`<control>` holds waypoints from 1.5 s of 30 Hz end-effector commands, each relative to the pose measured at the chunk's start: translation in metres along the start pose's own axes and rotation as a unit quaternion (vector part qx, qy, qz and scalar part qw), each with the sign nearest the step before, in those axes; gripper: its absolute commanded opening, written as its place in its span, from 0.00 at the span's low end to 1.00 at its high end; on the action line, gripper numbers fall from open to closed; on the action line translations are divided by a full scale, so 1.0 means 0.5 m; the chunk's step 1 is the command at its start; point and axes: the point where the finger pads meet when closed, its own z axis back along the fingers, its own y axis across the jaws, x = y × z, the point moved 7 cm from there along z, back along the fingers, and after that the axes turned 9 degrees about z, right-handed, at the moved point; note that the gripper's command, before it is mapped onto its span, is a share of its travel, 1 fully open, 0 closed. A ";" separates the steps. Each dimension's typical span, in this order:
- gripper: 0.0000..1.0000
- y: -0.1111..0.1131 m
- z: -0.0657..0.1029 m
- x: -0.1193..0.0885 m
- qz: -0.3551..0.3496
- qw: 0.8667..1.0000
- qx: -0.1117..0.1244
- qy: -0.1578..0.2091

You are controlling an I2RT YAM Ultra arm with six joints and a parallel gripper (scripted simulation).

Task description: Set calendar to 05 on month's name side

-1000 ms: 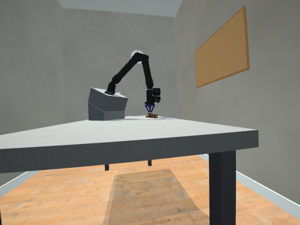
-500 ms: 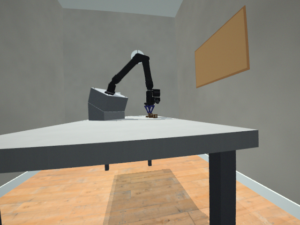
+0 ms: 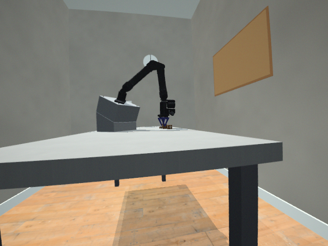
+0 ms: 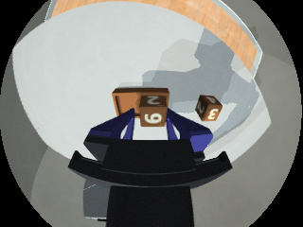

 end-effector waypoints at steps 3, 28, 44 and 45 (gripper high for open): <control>0.47 -0.007 0.004 0.017 -0.002 1.000 -0.005 -0.018; 0.47 -0.007 0.004 0.017 -0.002 1.000 -0.005 -0.018; 0.27 -0.007 0.004 0.017 -0.002 1.000 -0.005 -0.018; 0.27 -0.007 0.004 0.017 -0.002 1.000 -0.005 -0.018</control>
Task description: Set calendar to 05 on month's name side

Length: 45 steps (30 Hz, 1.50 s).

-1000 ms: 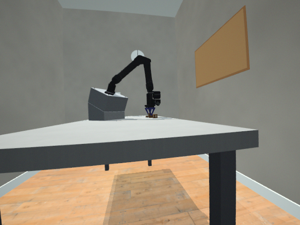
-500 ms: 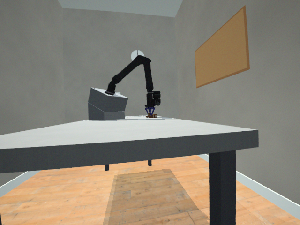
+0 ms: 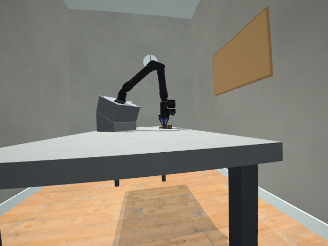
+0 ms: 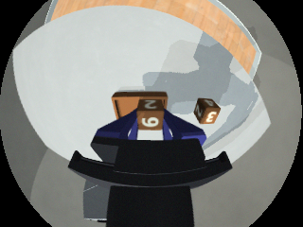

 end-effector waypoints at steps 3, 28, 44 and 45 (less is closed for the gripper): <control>0.27 -0.003 0.005 0.009 -0.001 1.000 -0.001 -0.009; 0.27 -0.003 0.005 0.009 -0.001 1.000 -0.001 -0.009; 0.27 -0.003 0.131 0.007 -0.001 1.000 -0.001 -0.009; 0.27 -0.003 0.145 0.007 -0.001 1.000 -0.001 -0.009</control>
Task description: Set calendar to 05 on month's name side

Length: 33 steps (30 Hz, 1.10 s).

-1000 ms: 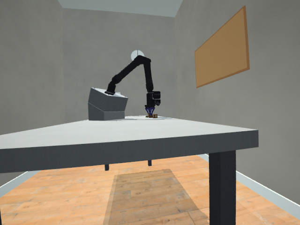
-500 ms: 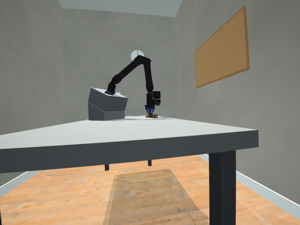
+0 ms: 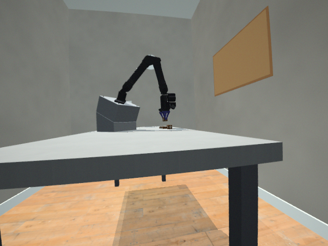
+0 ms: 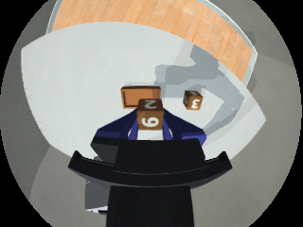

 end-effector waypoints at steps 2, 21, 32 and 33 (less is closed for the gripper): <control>0.27 0.005 0.066 -0.001 0.001 1.000 0.003 0.005; 0.27 0.008 0.099 0.000 0.012 1.000 0.004 0.005; 0.27 0.081 0.092 0.019 0.232 0.973 0.008 0.005; 0.27 0.085 0.092 0.020 0.246 0.969 0.008 0.005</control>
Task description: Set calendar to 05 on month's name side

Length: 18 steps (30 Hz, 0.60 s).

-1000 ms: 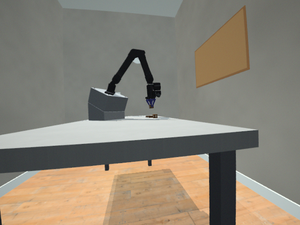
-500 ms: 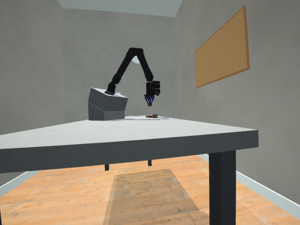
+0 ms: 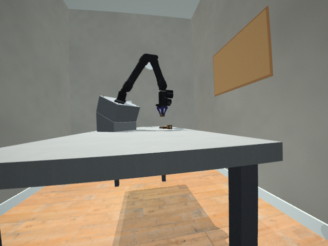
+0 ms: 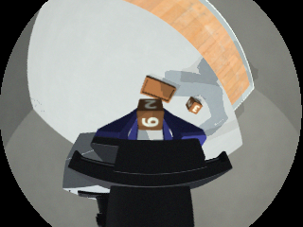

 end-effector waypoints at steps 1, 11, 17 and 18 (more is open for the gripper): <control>0.27 0.014 0.007 0.018 0.095 0.995 -0.007 -0.007; 0.27 0.066 0.002 0.046 0.269 0.963 -0.008 -0.006; 0.27 0.101 0.000 0.061 0.378 0.926 -0.009 -0.005; 0.27 0.107 0.000 0.064 0.396 0.918 -0.009 -0.005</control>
